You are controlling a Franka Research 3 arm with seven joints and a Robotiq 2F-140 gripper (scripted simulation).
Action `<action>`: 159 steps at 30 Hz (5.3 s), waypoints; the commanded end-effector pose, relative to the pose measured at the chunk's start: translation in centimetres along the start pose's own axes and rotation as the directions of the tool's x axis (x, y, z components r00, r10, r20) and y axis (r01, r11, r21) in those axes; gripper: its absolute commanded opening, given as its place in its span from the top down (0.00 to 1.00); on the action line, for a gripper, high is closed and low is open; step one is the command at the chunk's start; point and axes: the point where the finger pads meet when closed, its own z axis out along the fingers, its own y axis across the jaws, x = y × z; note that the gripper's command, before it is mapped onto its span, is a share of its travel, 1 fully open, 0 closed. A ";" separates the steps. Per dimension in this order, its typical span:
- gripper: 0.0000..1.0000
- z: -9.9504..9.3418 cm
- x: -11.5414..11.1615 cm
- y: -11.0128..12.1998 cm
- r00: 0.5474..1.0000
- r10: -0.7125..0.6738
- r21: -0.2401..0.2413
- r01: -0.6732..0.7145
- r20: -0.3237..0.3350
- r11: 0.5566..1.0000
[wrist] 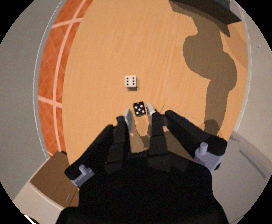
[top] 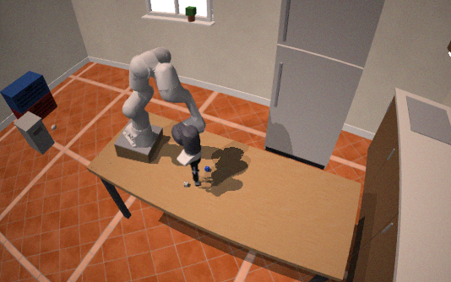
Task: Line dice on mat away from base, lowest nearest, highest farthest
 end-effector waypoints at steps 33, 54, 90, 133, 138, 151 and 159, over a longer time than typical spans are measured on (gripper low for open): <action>0.75 0.0 0.1 -0.1 1.000 -0.002 0.000 0.002 0.001 1.000; 0.75 0.0 0.2 0.0 1.000 -0.002 0.000 0.002 0.001 1.000; 0.75 0.0 0.2 0.0 1.000 -0.002 0.000 0.002 0.001 1.000; 0.75 3.1 0.2 0.0 1.000 -0.002 0.000 0.002 0.001 1.000; 0.75 3.1 0.2 0.0 1.000 -0.002 0.000 0.002 0.001 1.000; 0.75 3.1 0.2 0.0 1.000 -0.002 0.000 0.002 0.001 1.000; 0.75 3.1 0.2 0.0 1.000 -0.002 0.000 0.002 0.001 1.000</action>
